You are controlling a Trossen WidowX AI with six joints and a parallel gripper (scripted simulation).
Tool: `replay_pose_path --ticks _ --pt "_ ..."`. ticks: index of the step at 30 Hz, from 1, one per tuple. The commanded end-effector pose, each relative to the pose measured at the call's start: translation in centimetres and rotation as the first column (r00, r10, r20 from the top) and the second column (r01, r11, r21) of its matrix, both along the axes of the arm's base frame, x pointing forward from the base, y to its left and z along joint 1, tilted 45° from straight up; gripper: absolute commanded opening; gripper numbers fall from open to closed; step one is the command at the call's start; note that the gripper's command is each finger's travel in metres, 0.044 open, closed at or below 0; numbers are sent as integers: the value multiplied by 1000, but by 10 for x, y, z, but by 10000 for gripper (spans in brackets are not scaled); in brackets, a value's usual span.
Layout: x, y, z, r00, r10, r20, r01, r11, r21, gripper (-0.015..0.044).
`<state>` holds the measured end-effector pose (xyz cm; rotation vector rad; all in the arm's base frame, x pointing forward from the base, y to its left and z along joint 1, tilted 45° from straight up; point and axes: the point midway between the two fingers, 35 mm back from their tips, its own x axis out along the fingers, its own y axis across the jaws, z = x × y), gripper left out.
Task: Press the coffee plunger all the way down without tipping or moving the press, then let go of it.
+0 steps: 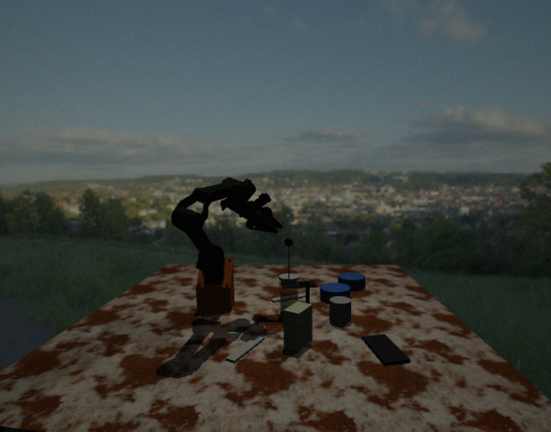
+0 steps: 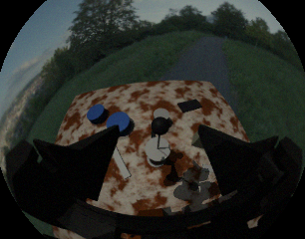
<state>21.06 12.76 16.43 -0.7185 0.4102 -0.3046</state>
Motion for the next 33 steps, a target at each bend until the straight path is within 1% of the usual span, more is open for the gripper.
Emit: replay_pose_path --ticks 1,20,33 --pt "1 -16 -12 1000 -4 8 4 1000 -9 440" --pt "19 -24 -23 1000 -11 -7 11 1000 0 440" --pt "36 -33 -22 1000 -6 9 6 1000 -8 440"
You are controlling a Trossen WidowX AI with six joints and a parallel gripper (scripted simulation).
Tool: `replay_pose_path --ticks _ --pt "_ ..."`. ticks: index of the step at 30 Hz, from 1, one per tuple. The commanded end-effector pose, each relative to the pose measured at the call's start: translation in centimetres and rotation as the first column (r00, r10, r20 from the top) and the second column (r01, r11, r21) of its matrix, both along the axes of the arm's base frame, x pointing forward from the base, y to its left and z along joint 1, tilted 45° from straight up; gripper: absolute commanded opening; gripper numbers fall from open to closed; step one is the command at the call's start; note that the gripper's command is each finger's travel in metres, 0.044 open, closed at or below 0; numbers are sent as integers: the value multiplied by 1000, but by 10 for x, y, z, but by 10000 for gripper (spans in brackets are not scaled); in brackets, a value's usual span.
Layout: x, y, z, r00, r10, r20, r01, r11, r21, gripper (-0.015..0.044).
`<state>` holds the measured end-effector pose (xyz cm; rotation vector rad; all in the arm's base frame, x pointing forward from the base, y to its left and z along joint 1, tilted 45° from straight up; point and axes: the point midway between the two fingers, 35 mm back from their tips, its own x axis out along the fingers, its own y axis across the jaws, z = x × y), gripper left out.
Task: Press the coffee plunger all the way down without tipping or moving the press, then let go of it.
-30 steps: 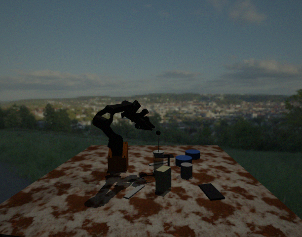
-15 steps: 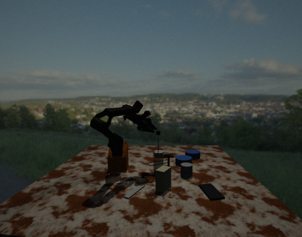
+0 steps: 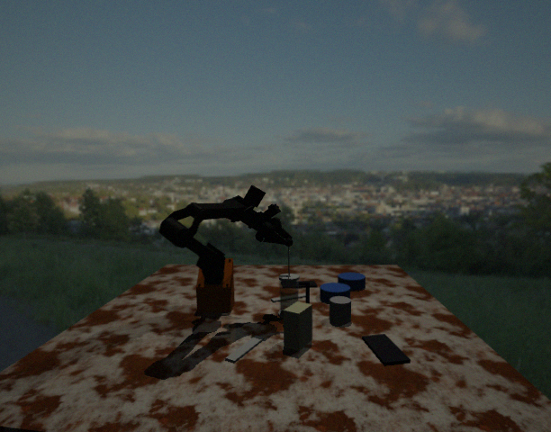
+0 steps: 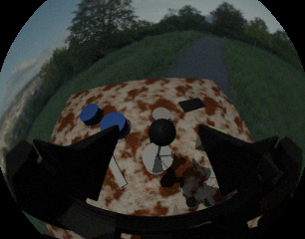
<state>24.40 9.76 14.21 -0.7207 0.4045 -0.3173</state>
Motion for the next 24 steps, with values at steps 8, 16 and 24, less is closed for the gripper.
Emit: replay_pose_path --ticks 8,16,24 --pt "4 -4 1 1000 3 4 -3 1000 -5 335" --pt "4 -4 1 1000 3 4 -3 1000 -5 145" --pt "4 -4 1 1000 3 4 -3 1000 -5 120"
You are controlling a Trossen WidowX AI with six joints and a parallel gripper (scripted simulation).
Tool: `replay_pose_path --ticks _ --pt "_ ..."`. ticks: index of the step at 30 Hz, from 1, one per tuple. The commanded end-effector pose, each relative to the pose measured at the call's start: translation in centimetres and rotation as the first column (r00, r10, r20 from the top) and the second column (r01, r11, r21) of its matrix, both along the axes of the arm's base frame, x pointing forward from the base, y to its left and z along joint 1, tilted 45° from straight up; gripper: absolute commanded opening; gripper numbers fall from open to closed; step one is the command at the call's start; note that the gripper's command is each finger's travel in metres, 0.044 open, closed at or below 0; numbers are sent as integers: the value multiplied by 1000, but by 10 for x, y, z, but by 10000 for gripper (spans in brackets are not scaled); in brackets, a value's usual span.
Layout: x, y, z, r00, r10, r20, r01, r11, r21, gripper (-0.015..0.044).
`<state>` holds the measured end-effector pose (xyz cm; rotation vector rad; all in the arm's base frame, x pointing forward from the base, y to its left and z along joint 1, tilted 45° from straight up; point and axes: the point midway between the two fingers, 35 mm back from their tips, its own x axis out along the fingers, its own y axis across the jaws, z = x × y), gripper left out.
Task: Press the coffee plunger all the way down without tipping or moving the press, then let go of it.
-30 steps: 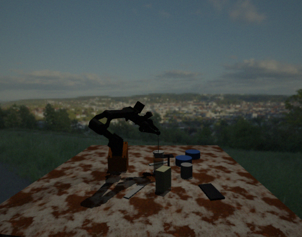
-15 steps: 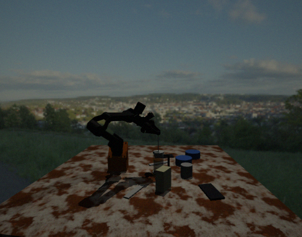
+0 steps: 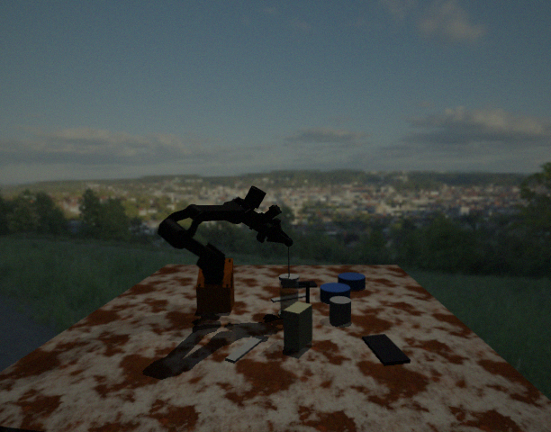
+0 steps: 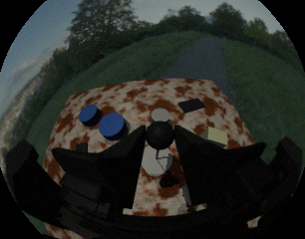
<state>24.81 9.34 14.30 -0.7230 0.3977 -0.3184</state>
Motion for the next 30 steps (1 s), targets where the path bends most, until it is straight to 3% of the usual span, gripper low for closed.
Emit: replay_pose_path --ticks 1,30 --pt "0 0 0 1000 2 -2 -2 1000 -1 120" --pt "12 -20 -37 1000 -6 -22 6 1000 12 120"
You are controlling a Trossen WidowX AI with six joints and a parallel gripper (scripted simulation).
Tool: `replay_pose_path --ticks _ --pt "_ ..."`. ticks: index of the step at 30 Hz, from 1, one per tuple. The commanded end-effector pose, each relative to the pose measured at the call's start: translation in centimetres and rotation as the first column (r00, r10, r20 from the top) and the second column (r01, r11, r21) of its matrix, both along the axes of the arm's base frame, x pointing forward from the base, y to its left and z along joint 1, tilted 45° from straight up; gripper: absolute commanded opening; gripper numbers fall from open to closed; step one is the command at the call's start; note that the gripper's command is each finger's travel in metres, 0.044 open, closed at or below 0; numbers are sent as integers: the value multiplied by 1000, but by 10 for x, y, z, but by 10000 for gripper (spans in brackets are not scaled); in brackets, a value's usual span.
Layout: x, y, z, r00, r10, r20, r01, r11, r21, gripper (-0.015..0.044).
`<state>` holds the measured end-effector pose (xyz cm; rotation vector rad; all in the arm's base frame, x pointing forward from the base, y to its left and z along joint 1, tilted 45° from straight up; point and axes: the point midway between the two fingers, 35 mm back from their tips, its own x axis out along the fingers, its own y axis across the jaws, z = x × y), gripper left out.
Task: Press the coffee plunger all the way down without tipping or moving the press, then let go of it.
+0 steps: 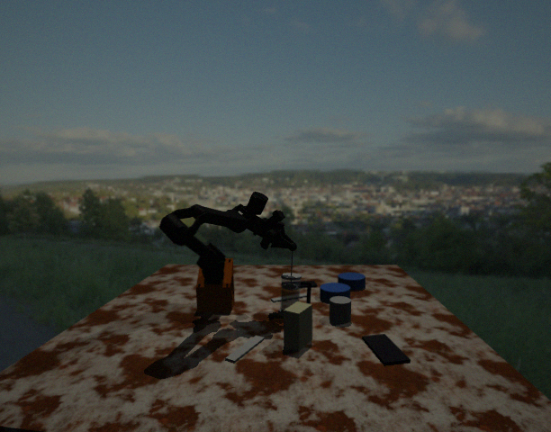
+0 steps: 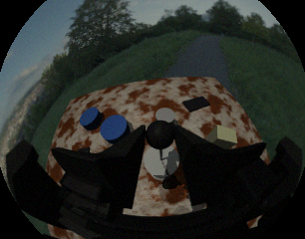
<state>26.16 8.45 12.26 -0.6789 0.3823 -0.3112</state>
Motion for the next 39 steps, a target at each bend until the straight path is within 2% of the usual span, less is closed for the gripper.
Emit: replay_pose_path --ticks 1,39 --pt "-1 -12 -18 999 -11 -43 10 1000 -30 120" --pt "20 -47 -56 1000 -1 -20 0 999 -46 120"
